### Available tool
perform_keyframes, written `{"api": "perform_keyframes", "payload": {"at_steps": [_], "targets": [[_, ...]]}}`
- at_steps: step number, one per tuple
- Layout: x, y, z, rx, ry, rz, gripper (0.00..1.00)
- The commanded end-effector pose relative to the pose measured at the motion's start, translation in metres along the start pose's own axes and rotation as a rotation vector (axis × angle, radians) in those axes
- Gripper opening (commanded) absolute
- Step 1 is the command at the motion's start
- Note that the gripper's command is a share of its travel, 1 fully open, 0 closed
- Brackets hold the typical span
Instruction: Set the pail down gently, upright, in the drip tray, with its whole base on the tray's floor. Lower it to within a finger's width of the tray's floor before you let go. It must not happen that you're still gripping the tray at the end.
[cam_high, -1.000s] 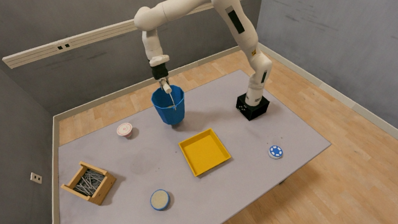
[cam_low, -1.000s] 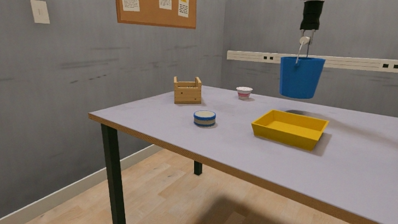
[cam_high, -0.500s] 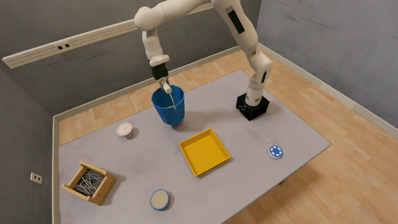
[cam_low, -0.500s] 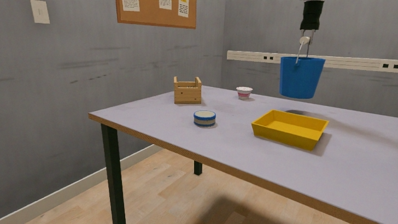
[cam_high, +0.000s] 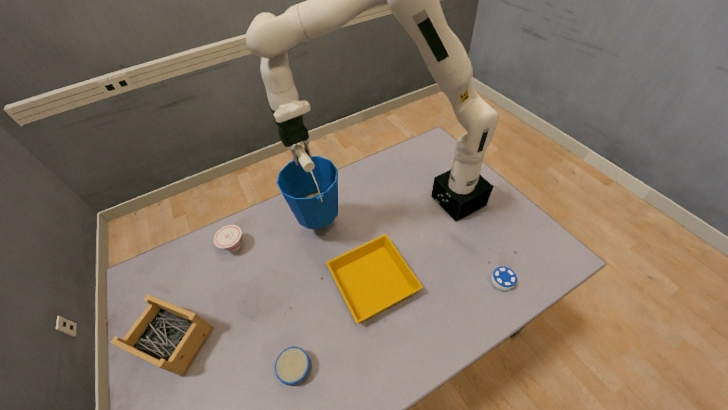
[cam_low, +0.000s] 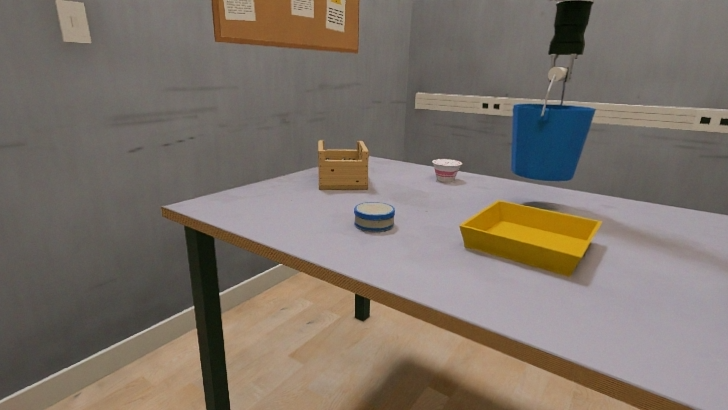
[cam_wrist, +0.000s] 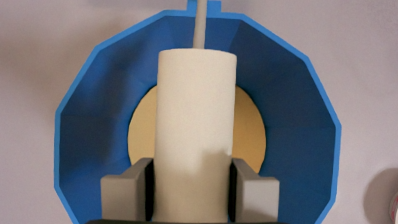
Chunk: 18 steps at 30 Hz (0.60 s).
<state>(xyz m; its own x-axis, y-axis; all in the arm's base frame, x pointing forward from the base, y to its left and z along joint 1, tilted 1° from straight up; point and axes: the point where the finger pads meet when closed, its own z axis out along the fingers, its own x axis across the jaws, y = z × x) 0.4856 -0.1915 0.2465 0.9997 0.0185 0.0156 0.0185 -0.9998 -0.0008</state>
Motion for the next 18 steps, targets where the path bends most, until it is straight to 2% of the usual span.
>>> {"api": "perform_keyframes", "payload": {"at_steps": [1,18], "targets": [[0.000,-0.001,-0.001,-0.001,0.003,0.000,0.00],[-0.002,-0.016,-0.001,-0.001,0.003,0.000,0.00]]}}
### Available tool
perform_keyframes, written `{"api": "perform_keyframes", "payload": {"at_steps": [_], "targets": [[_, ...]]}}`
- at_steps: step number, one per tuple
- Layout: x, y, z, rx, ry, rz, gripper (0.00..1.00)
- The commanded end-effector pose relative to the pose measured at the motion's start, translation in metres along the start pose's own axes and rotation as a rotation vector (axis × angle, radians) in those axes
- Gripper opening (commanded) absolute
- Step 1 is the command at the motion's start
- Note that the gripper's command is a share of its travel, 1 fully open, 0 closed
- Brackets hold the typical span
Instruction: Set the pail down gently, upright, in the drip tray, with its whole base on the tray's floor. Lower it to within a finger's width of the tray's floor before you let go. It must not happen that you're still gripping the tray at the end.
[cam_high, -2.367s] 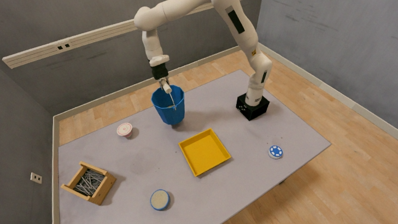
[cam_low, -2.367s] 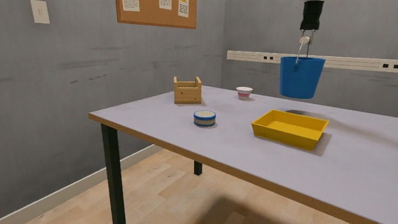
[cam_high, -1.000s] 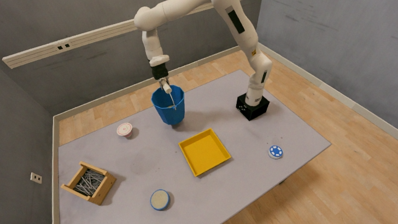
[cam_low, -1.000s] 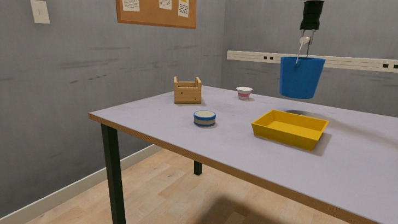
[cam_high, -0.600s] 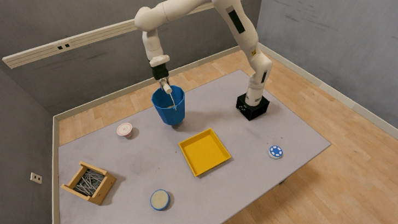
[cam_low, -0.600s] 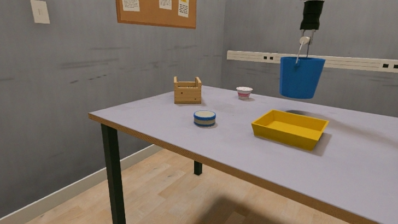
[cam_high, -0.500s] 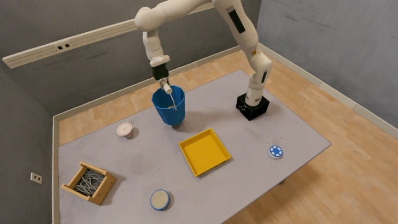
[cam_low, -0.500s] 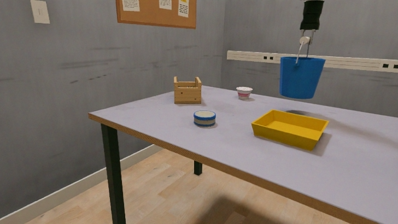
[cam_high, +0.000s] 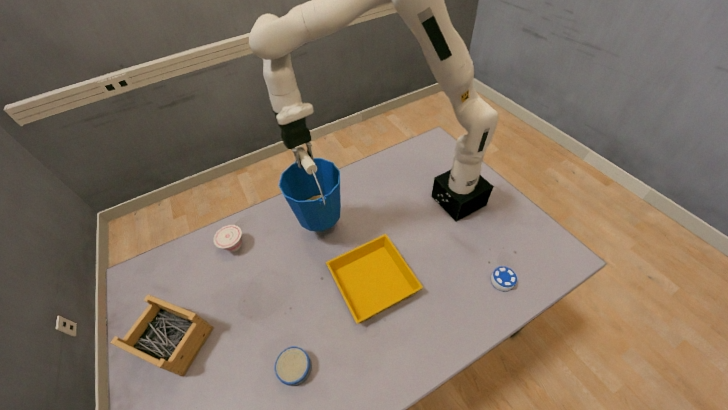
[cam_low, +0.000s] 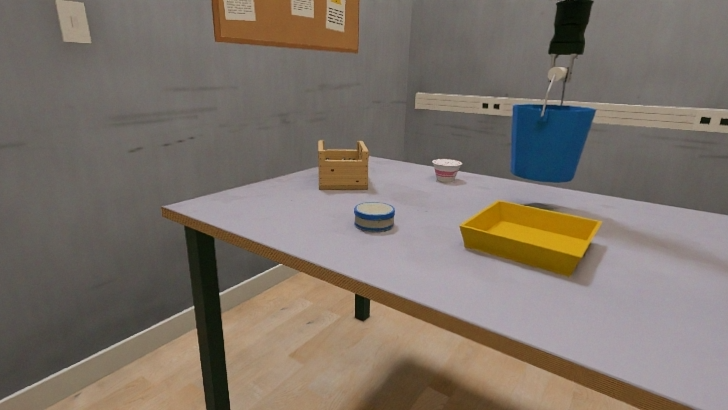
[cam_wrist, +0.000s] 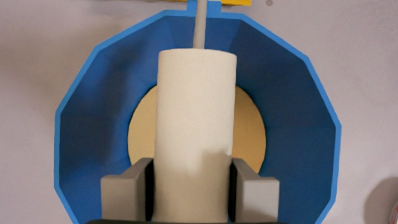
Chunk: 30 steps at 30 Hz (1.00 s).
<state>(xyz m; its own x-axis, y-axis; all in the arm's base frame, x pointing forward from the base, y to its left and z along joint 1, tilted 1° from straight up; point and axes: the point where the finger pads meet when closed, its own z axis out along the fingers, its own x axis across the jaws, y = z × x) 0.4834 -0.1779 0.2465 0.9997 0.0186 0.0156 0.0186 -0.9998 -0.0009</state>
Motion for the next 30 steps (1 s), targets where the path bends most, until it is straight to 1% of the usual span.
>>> {"api": "perform_keyframes", "payload": {"at_steps": [1,7,9,30], "targets": [[0.000,-0.004,-0.001,-0.001,0.003,0.000,0.00],[-0.002,-0.015,-0.001,-0.001,0.003,0.000,0.00],[-0.002,-0.015,-0.001,-0.001,0.003,0.000,0.00],[-0.009,-0.061,-0.001,-0.001,0.003,0.000,0.00]]}}
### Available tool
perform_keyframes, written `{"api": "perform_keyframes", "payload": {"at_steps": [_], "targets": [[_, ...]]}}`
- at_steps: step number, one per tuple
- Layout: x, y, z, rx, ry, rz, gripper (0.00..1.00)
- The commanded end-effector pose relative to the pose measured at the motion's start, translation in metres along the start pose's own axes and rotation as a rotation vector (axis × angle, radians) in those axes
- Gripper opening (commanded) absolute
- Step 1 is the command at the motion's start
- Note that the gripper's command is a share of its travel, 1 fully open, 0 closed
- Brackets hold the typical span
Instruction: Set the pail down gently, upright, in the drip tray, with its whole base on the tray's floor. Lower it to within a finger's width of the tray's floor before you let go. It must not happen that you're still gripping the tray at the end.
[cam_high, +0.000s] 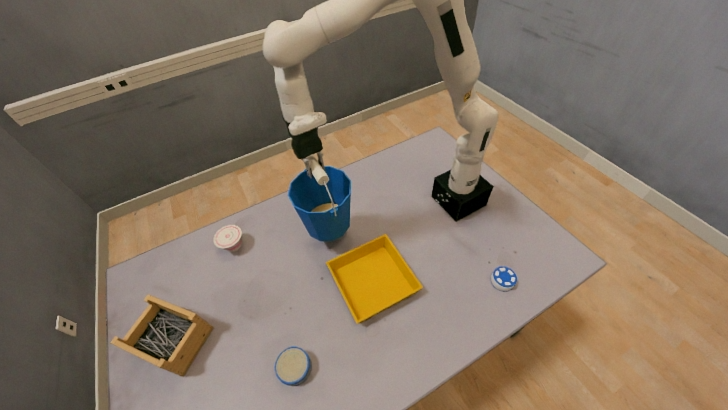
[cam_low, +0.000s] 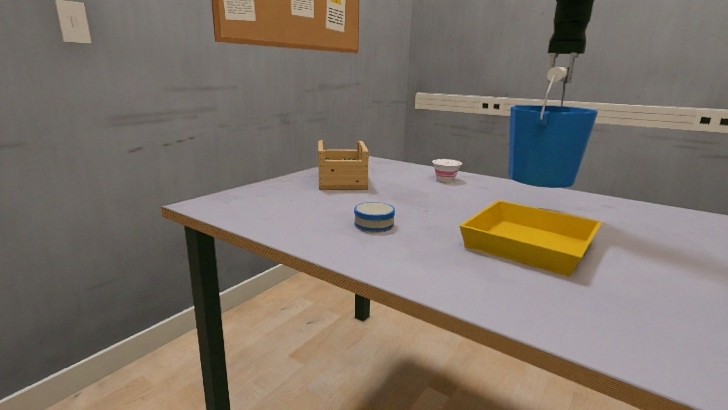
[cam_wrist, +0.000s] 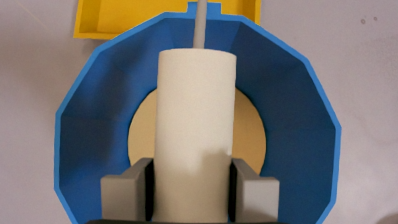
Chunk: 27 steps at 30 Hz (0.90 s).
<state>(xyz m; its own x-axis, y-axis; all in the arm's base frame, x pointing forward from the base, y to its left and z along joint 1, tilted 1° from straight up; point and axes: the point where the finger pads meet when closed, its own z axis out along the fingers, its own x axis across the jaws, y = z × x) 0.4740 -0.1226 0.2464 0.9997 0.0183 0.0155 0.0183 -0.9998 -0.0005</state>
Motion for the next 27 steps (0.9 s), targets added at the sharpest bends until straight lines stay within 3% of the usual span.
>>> {"api": "perform_keyframes", "payload": {"at_steps": [1,27], "targets": [[-0.001,-0.009,-0.001,0.000,0.003,0.000,0.00],[-0.011,-0.080,-0.001,0.000,0.003,0.000,0.00]]}}
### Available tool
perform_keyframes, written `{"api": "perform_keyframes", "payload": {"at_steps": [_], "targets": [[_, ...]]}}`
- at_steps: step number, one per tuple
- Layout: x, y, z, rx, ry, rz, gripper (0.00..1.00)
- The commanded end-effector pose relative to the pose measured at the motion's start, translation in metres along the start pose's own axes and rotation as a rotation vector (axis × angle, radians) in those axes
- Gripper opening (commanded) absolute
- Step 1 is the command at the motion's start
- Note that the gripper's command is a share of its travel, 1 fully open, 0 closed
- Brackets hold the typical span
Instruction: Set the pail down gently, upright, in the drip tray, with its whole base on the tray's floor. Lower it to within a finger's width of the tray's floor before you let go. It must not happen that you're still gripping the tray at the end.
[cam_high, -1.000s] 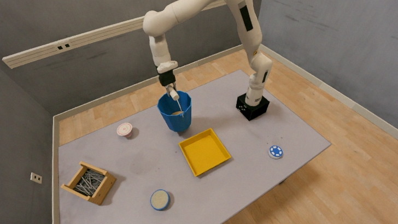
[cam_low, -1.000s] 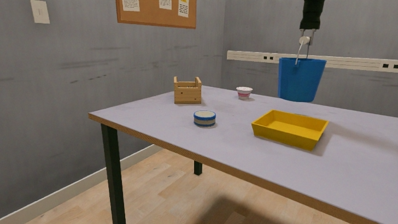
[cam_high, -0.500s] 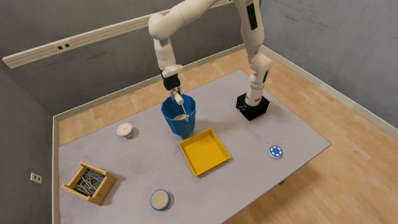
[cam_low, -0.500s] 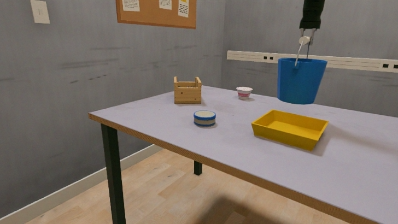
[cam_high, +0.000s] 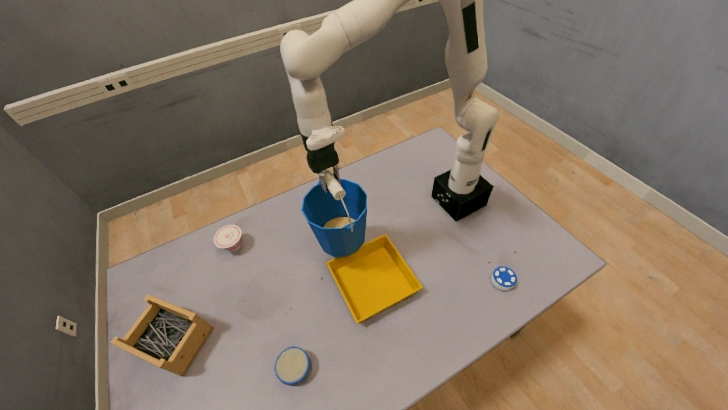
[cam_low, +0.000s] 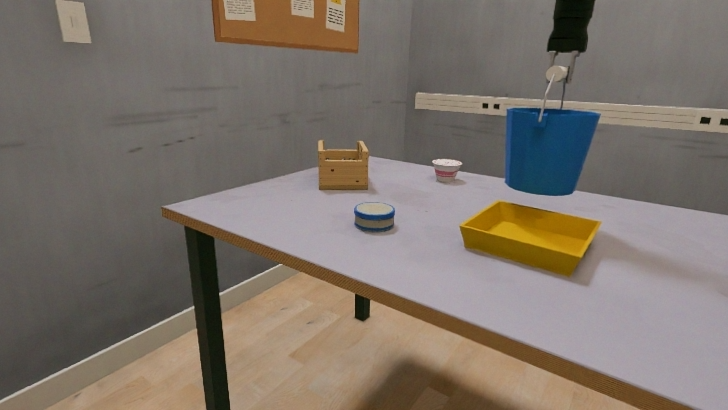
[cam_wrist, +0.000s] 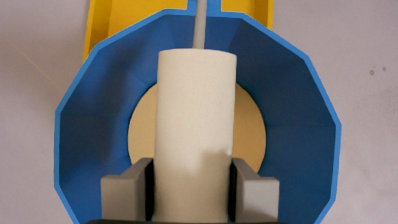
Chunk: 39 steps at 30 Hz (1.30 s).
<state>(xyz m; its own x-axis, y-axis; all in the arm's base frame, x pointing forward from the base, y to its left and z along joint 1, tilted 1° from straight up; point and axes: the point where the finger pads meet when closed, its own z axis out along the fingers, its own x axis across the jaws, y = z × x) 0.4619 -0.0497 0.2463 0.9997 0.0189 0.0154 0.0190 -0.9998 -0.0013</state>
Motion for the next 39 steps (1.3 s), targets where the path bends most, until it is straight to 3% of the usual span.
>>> {"api": "perform_keyframes", "payload": {"at_steps": [1,39], "targets": [[-0.001,-0.010,-0.001,-0.001,0.003,0.000,0.00],[-0.014,-0.095,-0.001,0.000,0.003,0.000,0.00]]}}
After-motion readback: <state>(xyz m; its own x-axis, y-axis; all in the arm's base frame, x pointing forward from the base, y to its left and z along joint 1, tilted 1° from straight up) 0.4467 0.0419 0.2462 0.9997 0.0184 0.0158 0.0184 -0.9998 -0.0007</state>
